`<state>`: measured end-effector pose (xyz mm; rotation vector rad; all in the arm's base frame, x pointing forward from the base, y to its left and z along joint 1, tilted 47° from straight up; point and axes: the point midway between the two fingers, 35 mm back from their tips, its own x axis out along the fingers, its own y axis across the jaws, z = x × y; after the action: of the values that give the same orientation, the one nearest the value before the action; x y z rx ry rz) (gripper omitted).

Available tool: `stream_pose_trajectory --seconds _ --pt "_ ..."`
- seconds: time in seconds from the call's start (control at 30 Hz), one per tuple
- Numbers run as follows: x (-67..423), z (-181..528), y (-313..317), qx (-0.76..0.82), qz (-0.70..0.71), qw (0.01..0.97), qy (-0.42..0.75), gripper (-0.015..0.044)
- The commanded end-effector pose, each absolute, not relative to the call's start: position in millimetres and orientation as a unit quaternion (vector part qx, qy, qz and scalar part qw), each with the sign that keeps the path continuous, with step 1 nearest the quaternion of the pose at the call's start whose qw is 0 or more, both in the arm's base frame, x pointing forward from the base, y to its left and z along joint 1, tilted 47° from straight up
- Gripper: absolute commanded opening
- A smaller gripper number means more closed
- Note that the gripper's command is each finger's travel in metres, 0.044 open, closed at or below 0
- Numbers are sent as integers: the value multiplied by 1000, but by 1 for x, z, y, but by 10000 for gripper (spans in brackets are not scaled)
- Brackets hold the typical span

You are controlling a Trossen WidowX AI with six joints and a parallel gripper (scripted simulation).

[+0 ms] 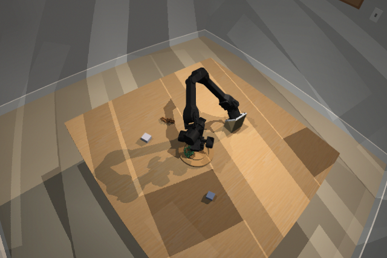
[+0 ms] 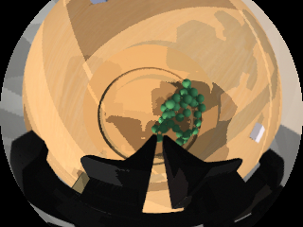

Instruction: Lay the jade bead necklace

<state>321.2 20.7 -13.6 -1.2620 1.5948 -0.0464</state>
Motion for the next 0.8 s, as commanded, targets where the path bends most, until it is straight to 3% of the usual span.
stream_pose_trajectory --seconds 0.0,0.3,0.77 --pt "321 -7 28 -528 -20 529 665 0" --pt "319 -8 28 -528 -19 529 665 0" --pt "275 -14 27 -527 -18 528 665 0"
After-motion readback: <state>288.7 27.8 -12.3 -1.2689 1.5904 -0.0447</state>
